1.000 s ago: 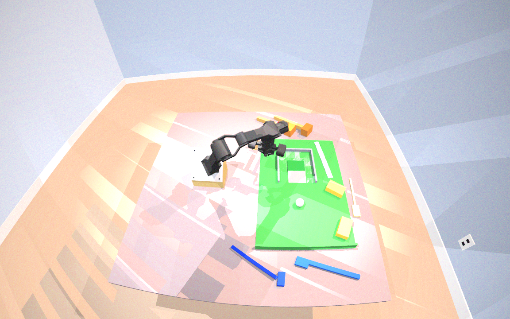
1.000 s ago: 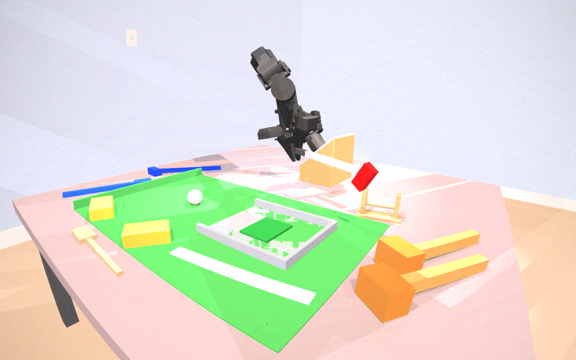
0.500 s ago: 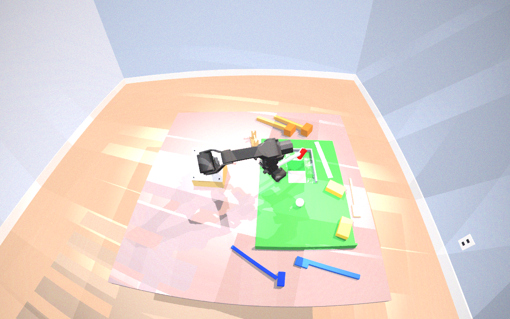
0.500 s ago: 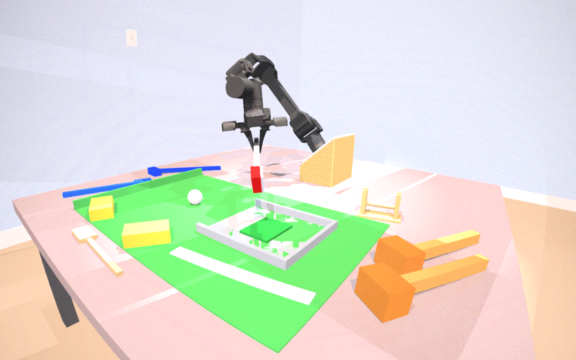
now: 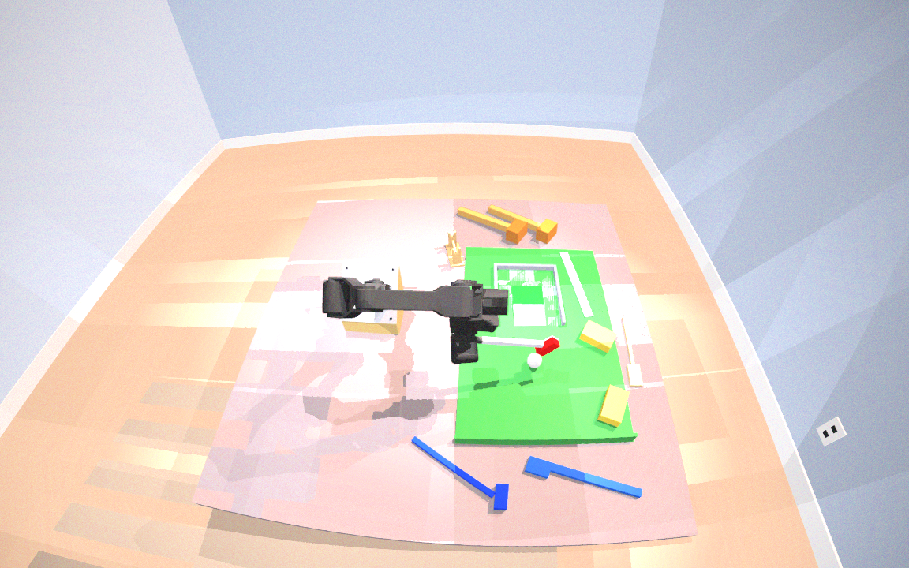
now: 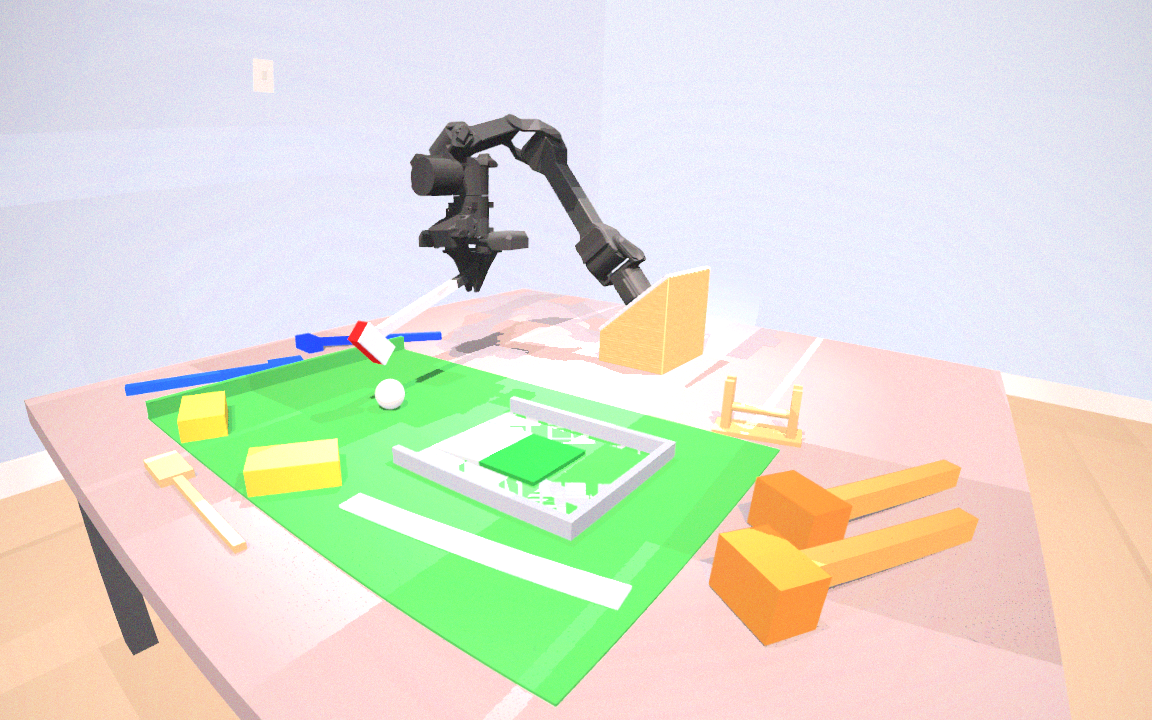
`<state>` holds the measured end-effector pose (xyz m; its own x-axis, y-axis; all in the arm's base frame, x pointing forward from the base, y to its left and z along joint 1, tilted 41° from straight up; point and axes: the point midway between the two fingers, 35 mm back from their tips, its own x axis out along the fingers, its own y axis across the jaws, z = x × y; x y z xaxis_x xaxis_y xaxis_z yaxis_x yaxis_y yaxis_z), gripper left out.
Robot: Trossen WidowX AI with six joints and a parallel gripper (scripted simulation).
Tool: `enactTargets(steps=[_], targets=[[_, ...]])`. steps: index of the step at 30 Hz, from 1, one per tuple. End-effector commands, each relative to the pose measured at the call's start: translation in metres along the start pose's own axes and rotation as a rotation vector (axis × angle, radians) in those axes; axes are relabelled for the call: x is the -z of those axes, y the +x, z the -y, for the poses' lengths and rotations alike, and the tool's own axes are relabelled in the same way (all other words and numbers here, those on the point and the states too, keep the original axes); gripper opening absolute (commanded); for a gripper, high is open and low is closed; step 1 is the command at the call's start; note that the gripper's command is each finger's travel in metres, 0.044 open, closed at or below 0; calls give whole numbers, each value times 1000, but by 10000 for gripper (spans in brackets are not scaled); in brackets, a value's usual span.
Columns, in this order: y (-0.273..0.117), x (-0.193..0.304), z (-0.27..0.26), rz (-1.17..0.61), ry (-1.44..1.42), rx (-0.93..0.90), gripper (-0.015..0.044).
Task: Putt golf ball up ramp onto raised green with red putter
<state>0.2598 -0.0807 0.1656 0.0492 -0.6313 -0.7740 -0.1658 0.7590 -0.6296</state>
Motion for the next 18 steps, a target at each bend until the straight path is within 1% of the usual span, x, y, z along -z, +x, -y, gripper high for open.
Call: enactTargets(steps=[1, 10, 18], targets=[[-5, 15, 21, -4, 123, 30, 0], [-1, 14, 21, -4, 123, 30, 0], [31, 15, 22, -3, 124, 31, 0]])
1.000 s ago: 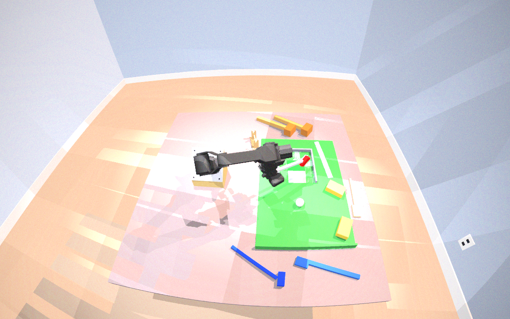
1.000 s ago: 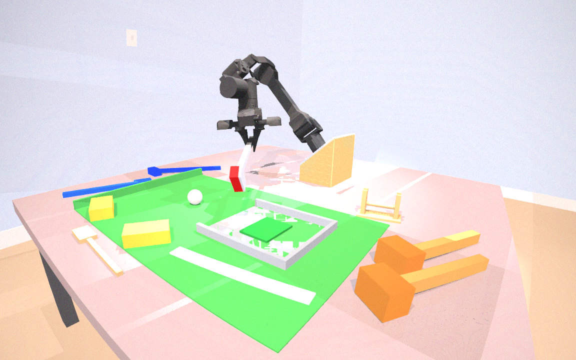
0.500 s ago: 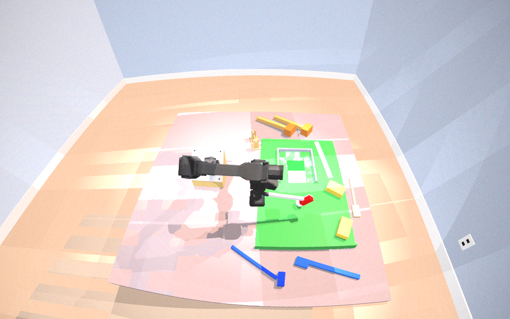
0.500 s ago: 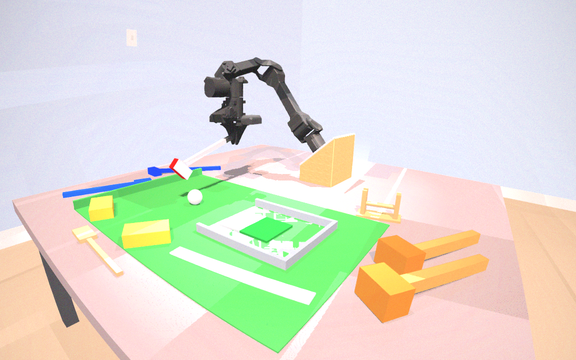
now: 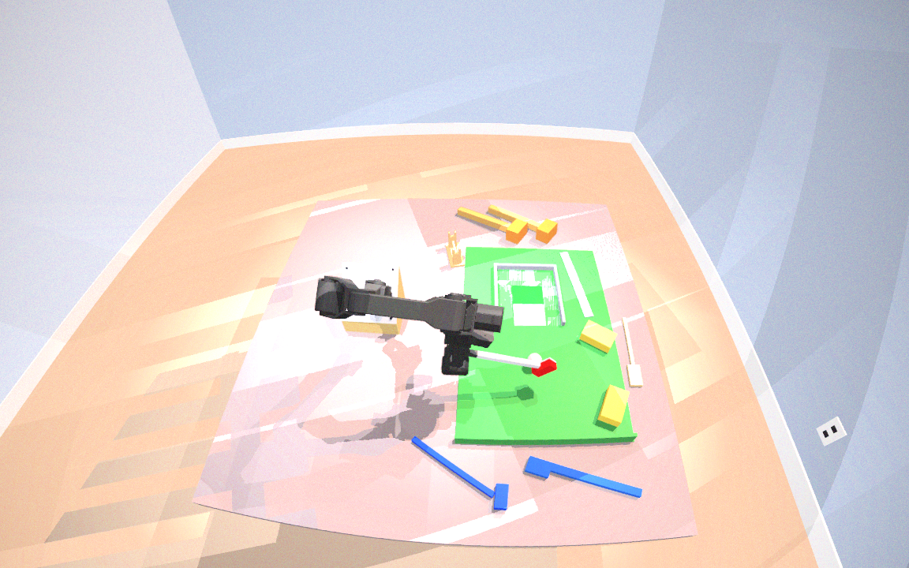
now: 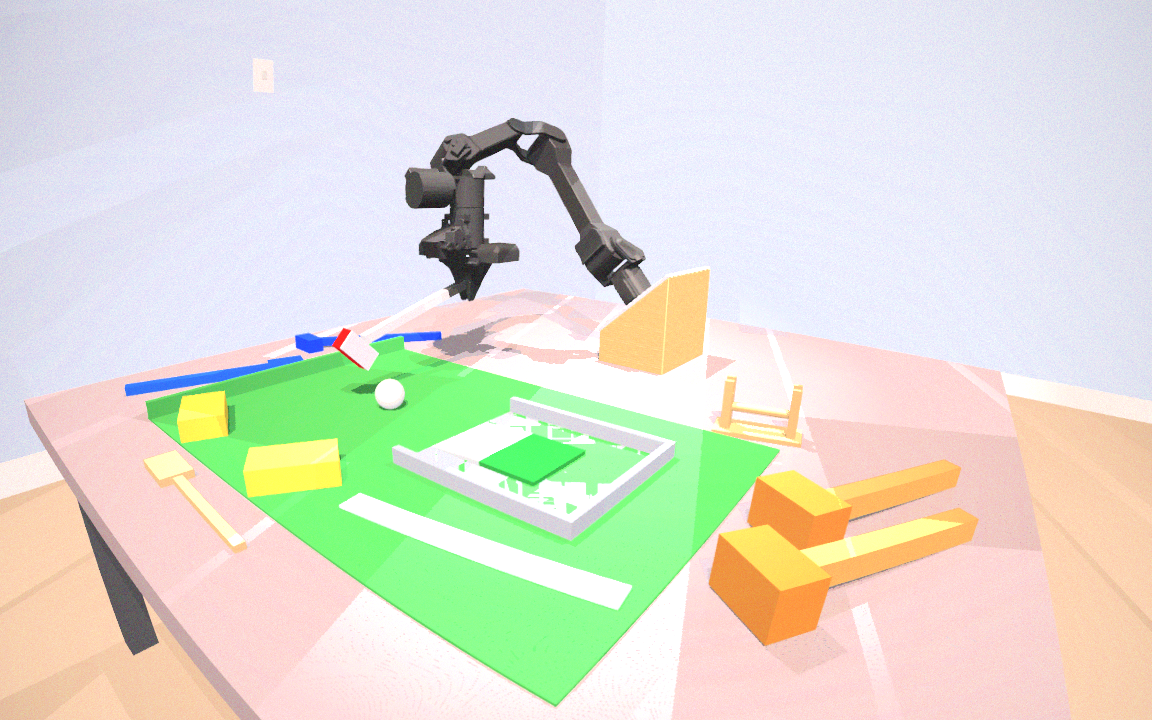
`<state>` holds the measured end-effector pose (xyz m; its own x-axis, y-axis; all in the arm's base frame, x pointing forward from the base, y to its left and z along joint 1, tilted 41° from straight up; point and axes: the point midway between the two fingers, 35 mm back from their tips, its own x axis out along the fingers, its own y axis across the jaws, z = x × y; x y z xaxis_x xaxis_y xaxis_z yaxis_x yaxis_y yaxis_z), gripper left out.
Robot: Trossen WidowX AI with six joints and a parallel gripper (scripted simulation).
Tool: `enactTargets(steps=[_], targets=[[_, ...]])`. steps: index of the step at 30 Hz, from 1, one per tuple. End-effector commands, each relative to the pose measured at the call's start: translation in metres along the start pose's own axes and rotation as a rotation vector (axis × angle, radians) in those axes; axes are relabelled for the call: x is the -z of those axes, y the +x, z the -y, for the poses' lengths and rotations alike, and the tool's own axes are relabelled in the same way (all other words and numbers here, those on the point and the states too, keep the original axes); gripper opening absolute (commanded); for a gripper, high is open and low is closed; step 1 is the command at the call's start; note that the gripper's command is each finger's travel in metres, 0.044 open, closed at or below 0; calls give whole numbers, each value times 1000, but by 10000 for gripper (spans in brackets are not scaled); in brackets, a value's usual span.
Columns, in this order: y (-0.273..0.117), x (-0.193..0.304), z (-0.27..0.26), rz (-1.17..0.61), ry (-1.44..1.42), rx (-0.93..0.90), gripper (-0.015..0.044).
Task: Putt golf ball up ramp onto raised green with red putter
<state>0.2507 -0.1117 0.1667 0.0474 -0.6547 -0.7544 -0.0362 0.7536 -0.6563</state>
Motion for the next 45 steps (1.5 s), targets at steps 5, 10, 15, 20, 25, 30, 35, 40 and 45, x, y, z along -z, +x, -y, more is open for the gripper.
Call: enactTargets(steps=[5, 10, 15, 20, 25, 30, 35, 40, 45], targets=[[17, 1, -1, 2, -5, 2, 0], [23, 1, -1, 2, -5, 2, 0], [31, 1, -1, 2, -5, 2, 0], [39, 1, 0, 2, -5, 2, 0], [46, 1, 0, 2, -5, 3, 0], [44, 2, 1, -4, 1, 7, 0], [44, 2, 1, -4, 1, 7, 0], [44, 1, 9, -3, 0, 6, 0], [46, 1, 29, 2, -4, 5, 0]])
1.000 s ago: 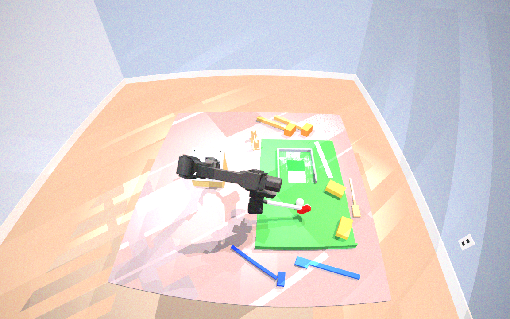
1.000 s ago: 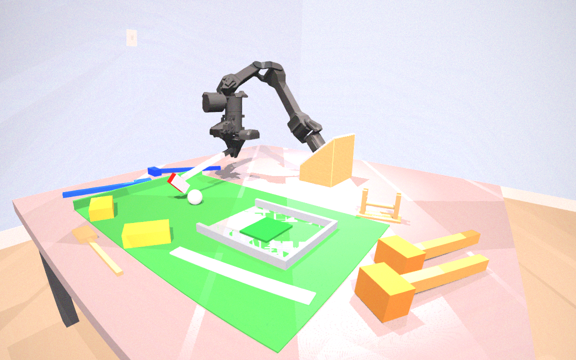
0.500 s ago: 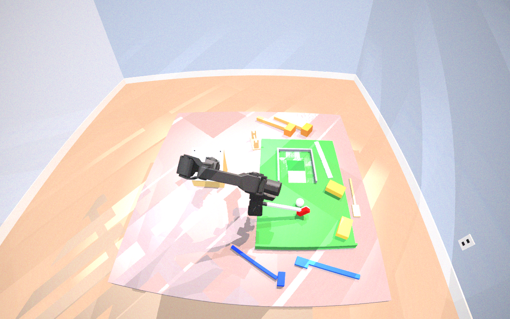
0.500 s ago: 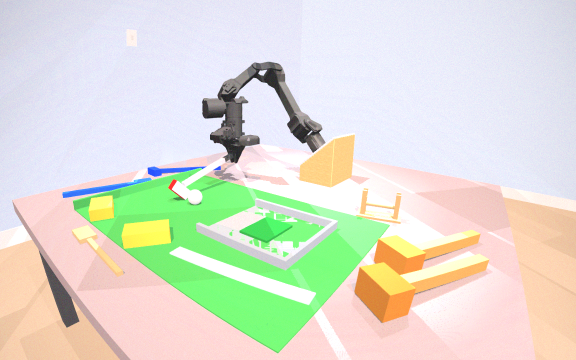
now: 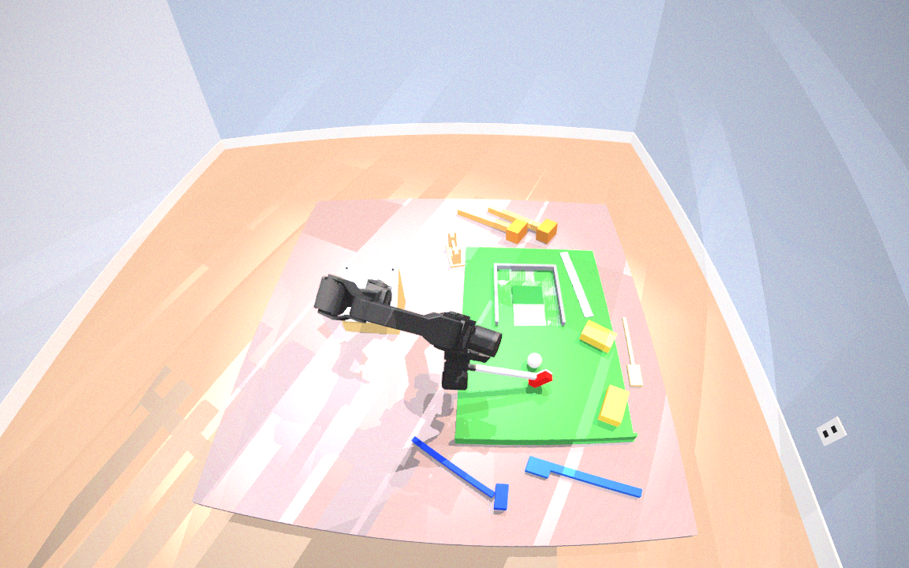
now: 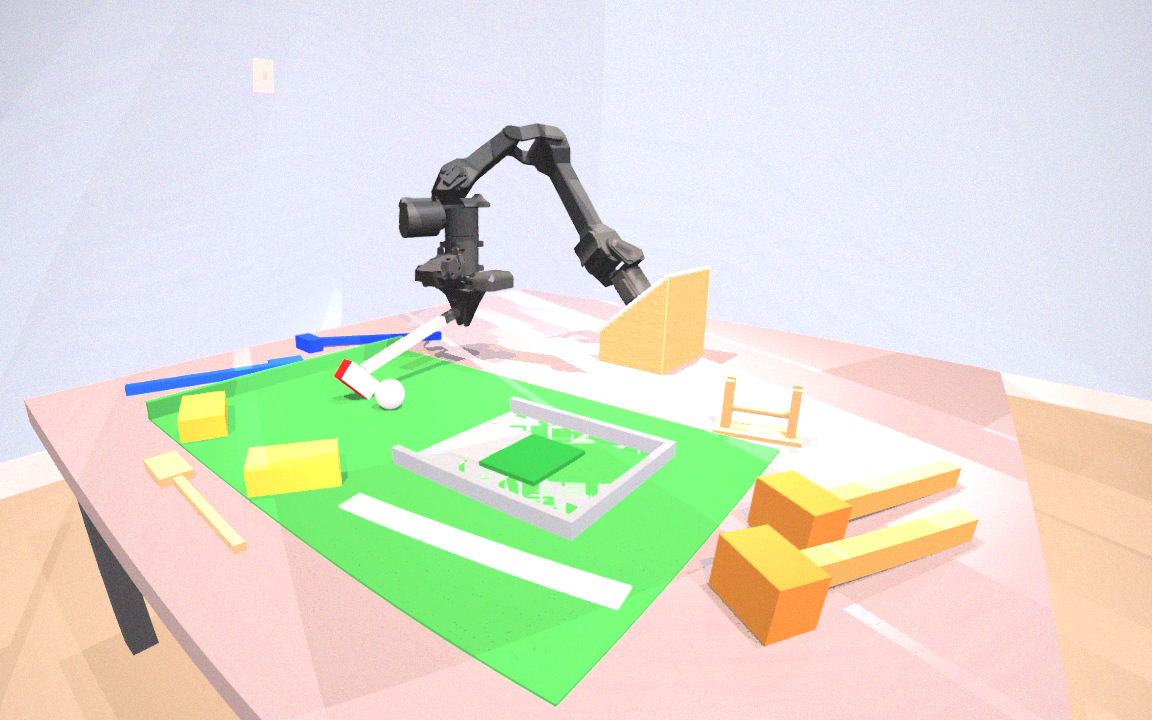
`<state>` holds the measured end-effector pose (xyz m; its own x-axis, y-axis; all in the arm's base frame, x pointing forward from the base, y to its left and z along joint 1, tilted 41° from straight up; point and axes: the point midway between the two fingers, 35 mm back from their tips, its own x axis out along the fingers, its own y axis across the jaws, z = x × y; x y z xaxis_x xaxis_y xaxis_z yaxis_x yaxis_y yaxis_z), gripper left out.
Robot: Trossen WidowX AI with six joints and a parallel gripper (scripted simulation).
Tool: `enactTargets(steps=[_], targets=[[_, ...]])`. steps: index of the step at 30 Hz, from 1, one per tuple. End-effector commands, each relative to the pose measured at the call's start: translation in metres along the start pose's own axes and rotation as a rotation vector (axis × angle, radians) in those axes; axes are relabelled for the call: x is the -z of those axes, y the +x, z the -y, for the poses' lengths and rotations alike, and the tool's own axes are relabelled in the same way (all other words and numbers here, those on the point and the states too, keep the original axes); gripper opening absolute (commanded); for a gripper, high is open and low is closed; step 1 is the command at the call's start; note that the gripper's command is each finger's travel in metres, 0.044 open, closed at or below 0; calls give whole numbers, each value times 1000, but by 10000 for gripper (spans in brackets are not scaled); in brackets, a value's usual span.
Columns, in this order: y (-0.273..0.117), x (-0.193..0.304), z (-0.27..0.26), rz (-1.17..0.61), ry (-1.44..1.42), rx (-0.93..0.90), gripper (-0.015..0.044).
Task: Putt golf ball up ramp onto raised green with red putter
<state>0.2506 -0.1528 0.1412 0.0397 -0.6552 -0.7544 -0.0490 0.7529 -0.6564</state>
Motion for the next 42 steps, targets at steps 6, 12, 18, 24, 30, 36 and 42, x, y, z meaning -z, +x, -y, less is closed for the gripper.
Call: enactTargets(steps=[6, 12, 18, 24, 30, 36, 42], targets=[[-1, -2, 16, 10, 8, 5, 0], [1, -1, 11, 3, 7, 3, 0], [2, -10, -59, 5, 8, -17, 0], [0, -2, -122, 8, 7, -3, 0], [-5, -2, -124, 9, 6, -4, 0], [-34, -3, -124, 8, 6, -7, 0], [-60, -1, -124, 8, 6, -5, 0]])
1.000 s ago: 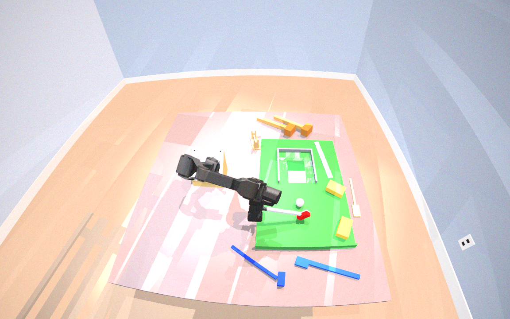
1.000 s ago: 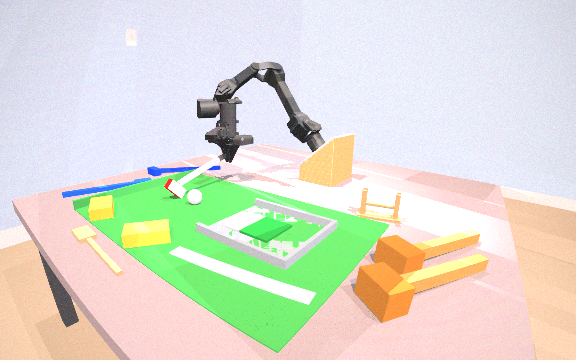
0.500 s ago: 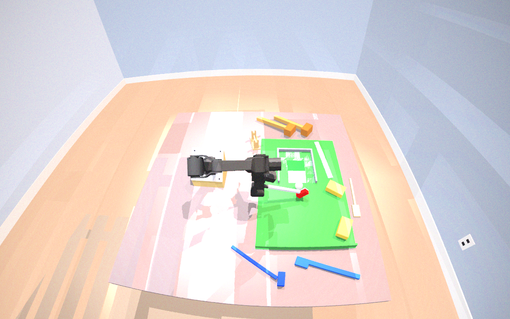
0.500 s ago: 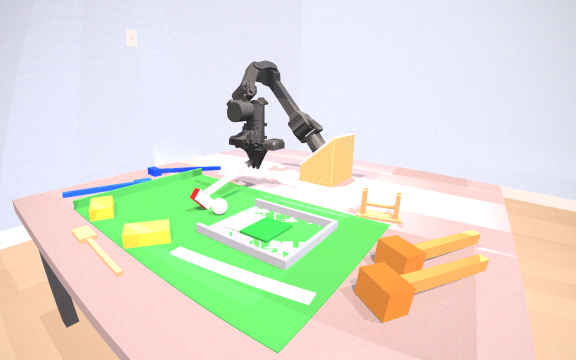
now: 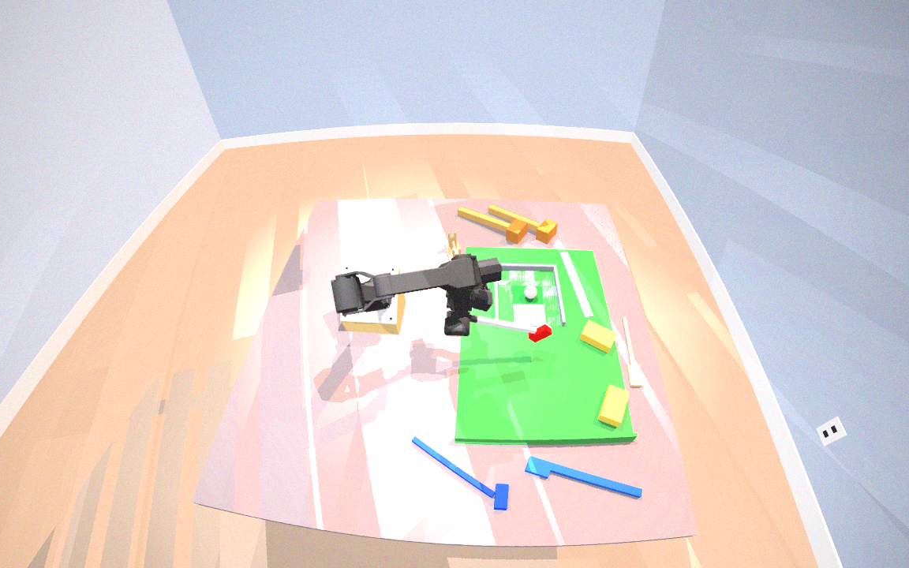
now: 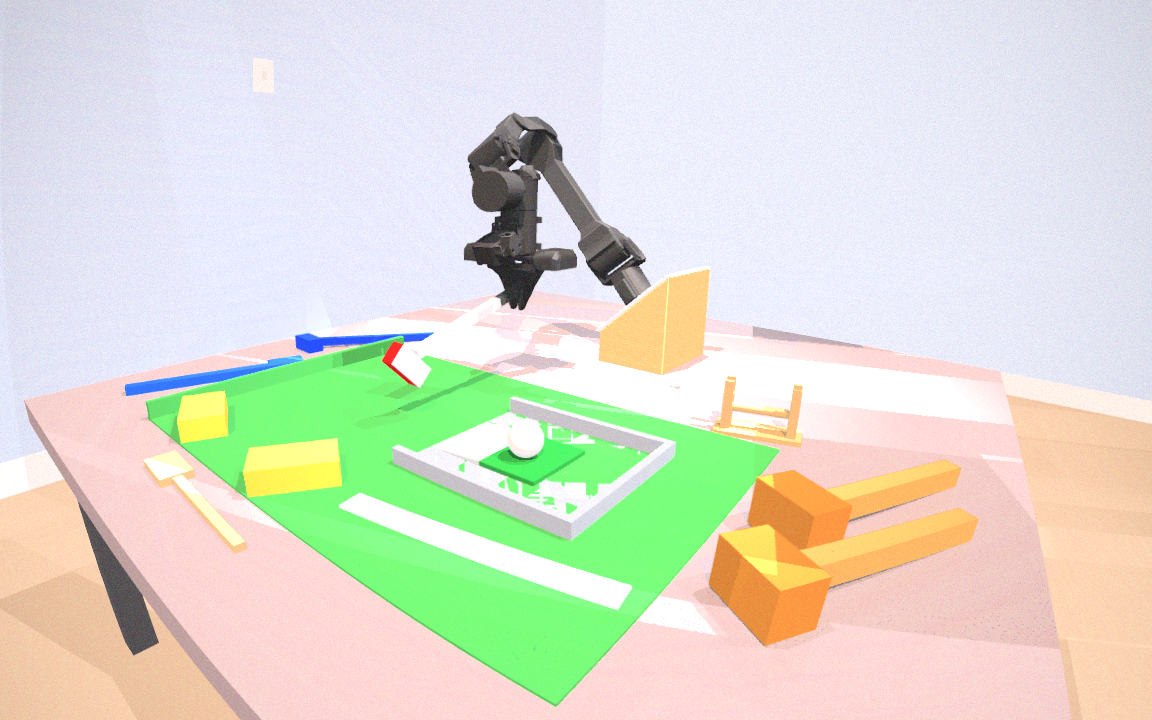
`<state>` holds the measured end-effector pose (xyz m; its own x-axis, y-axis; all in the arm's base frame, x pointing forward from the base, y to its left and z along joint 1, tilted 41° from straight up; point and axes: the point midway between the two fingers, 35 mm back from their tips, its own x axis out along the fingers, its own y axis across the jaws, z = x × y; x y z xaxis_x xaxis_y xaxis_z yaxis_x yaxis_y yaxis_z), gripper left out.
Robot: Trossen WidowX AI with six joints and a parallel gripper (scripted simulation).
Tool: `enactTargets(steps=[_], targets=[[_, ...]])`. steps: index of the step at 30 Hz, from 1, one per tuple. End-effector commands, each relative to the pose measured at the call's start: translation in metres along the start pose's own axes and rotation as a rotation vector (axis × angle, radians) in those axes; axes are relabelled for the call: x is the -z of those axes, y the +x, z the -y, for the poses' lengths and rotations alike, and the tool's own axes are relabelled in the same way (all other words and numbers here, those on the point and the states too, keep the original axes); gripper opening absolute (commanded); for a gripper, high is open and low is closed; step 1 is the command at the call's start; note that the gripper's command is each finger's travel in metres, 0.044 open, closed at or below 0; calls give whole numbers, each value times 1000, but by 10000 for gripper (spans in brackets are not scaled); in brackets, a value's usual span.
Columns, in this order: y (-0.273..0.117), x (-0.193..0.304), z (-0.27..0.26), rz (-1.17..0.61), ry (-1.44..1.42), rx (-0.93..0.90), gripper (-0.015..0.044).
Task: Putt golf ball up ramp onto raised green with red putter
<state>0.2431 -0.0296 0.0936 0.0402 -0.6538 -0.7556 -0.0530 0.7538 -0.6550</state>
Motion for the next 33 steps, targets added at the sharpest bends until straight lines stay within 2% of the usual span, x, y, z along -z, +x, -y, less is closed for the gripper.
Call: enactTargets(steps=[1, 3, 33], targets=[[-14, -1, 1, 7, 10, -3, 0], [-6, 0, 0, 4, 1, 0, 0], [-6, 0, 0, 4, 1, 0, 0]])
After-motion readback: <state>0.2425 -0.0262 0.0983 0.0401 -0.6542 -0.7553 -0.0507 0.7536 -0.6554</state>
